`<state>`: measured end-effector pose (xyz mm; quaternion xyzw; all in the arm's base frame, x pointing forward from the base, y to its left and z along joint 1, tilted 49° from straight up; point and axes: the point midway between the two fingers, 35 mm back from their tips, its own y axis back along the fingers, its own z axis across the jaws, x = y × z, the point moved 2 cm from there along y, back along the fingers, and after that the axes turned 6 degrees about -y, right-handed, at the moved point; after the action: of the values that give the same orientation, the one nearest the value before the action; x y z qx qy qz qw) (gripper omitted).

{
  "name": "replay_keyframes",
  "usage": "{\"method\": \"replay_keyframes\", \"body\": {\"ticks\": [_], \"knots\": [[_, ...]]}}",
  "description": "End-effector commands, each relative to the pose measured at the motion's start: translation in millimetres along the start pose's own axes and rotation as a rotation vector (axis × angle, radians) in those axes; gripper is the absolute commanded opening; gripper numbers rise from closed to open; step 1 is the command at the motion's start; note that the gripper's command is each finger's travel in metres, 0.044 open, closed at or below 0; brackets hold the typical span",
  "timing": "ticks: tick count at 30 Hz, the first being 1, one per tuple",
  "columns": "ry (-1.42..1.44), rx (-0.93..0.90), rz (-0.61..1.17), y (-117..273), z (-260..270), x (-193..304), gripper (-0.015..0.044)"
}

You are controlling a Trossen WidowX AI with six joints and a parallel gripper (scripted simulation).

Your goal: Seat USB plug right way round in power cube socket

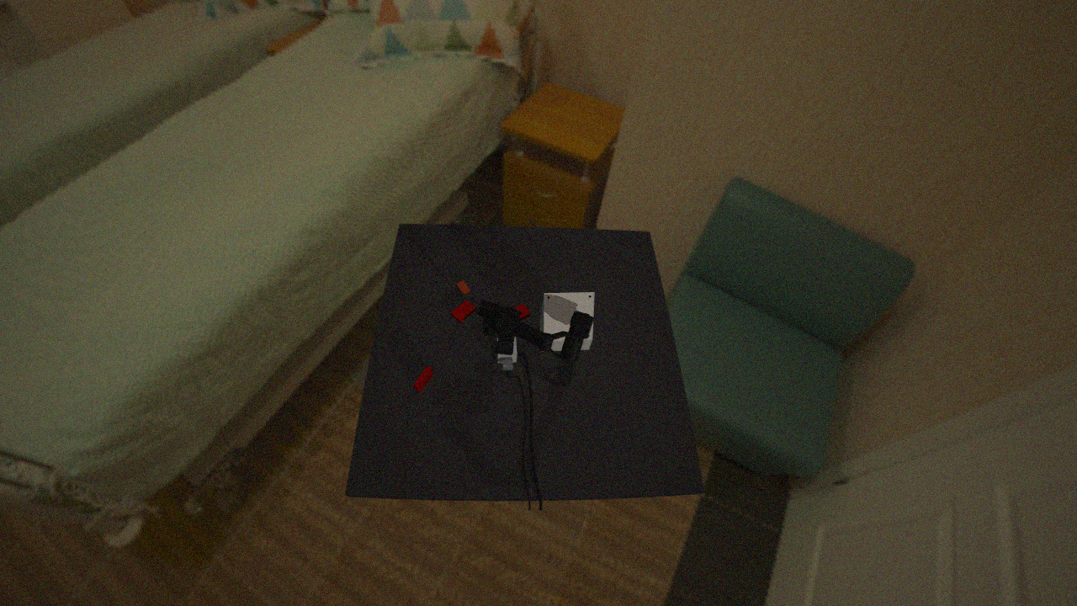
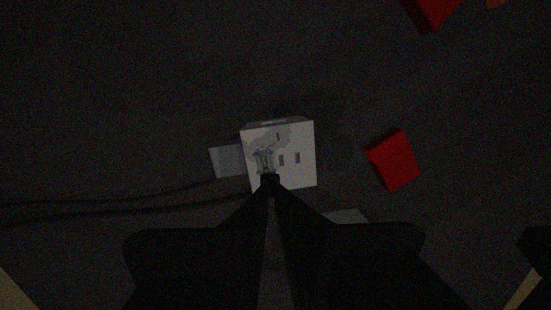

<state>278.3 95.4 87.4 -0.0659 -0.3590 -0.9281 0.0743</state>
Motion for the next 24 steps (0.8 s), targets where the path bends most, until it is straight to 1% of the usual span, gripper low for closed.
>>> {"method": "replay_keyframes", "body": {"ticks": [1,24], "knots": [[0.094,0.000,0.001,-0.2,-0.2,0.4,0.0000],[0.696,0.000,0.001,-0.3,-0.2,0.4,0.0000]]}}
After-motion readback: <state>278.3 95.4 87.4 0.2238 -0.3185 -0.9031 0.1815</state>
